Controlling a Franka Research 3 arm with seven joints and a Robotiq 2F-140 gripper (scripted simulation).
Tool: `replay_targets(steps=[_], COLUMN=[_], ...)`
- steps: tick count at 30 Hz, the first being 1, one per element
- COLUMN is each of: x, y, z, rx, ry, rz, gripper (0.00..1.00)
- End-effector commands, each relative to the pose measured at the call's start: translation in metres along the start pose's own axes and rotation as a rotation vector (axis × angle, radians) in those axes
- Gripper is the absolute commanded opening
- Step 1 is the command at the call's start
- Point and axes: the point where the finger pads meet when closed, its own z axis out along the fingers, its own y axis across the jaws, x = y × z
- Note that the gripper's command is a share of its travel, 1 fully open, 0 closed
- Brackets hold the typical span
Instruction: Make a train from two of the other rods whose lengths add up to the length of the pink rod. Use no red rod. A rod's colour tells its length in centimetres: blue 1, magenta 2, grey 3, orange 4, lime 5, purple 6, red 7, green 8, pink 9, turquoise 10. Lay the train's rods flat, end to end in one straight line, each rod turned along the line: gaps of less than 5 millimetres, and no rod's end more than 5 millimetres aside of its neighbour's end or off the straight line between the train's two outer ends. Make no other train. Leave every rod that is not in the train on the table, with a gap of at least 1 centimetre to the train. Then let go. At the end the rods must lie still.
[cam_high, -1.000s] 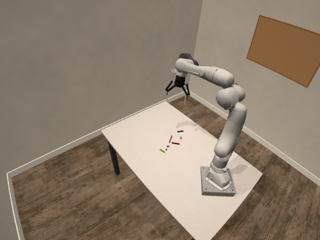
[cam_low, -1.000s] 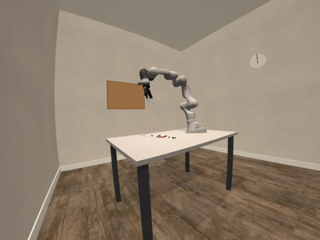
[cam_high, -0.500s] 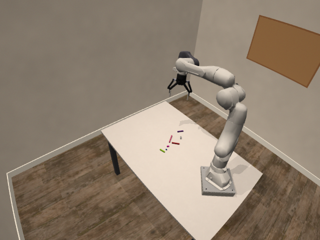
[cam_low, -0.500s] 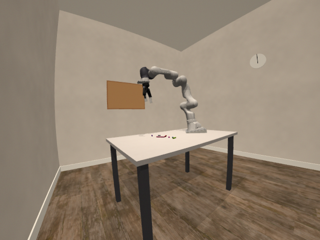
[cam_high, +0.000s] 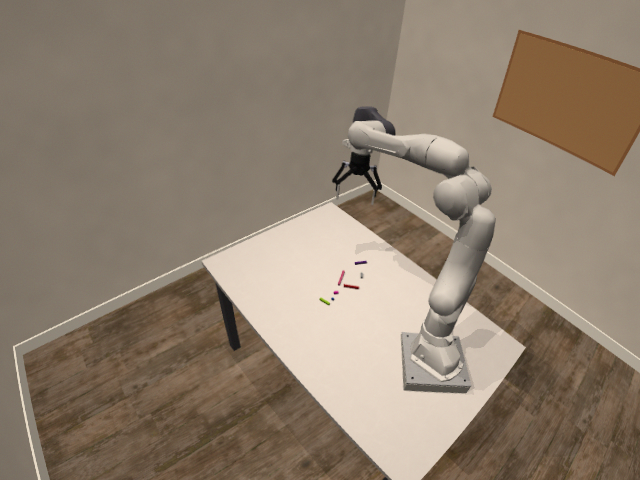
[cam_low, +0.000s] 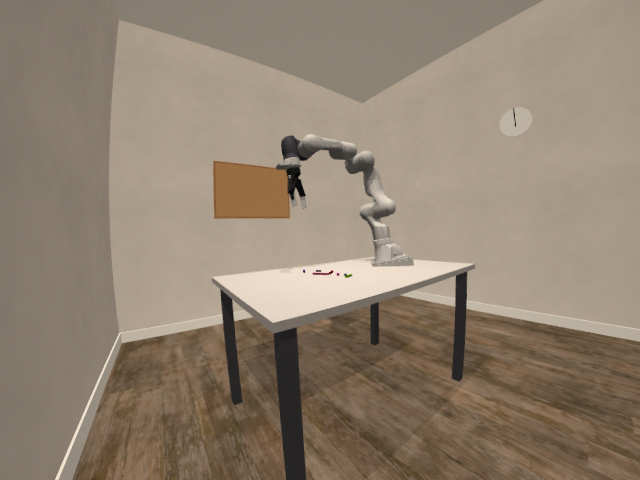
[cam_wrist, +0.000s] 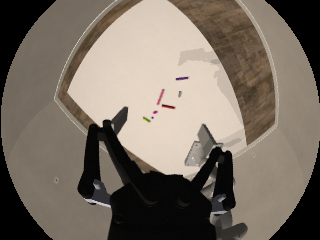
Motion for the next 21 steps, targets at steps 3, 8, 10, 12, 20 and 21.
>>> replay_targets(steps=[3,8,10,12,20,21], x=[0.001,0.001,-0.011,-0.011,-0.011,-0.011], y=[-0.005,-0.005,-0.016,-0.016,-0.016,-0.016], z=[0.002,0.002,0.022,0.022,0.022,0.022], rx=[0.008,0.008,0.008,0.008,0.008,0.008], ry=[0.014,0.014,0.019,0.019,0.019,0.019], rz=[0.021,0.021,0.014,0.014,0.014,0.014], gripper=[1.00,1.00,1.00,1.00,1.00,1.00])
